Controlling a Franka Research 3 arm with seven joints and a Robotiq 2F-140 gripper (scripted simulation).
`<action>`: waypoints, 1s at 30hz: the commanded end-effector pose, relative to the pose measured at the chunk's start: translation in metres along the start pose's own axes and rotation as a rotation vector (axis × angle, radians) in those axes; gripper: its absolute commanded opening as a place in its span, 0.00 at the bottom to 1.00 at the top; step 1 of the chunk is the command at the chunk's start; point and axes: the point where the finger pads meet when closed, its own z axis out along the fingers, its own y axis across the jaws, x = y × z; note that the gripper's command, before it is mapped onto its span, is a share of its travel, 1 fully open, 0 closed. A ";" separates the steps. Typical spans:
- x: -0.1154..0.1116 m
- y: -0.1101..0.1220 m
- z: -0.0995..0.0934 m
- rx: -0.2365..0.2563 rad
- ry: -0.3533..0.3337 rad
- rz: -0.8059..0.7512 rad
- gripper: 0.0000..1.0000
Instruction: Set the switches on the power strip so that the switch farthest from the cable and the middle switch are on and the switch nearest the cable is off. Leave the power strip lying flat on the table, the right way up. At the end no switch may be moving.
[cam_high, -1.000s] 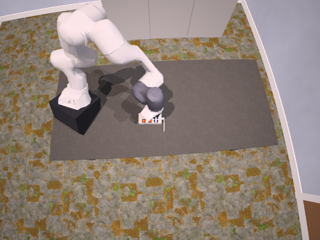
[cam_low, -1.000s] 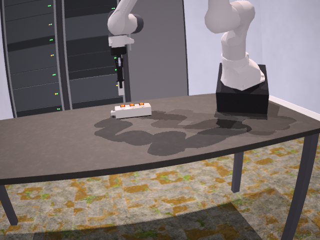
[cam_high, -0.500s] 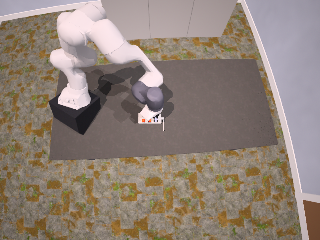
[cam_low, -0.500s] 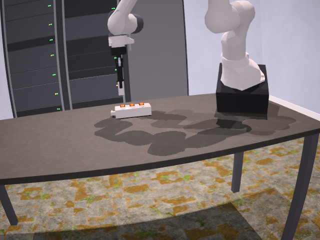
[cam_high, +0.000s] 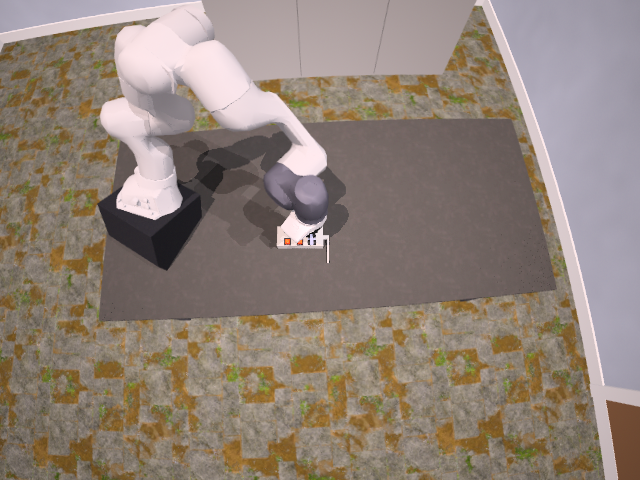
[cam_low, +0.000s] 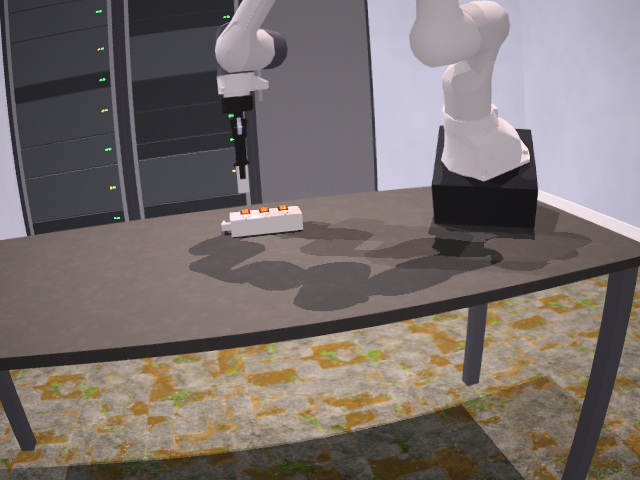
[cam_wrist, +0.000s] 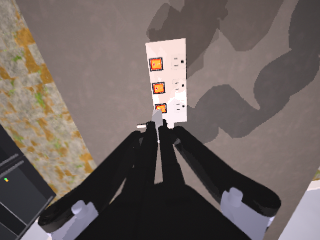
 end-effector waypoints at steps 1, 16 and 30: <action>-0.001 -0.002 0.002 0.005 -0.003 0.007 0.00; -0.001 -0.002 0.018 0.005 -0.003 0.007 0.00; -0.001 -0.002 0.034 0.005 -0.003 0.007 0.00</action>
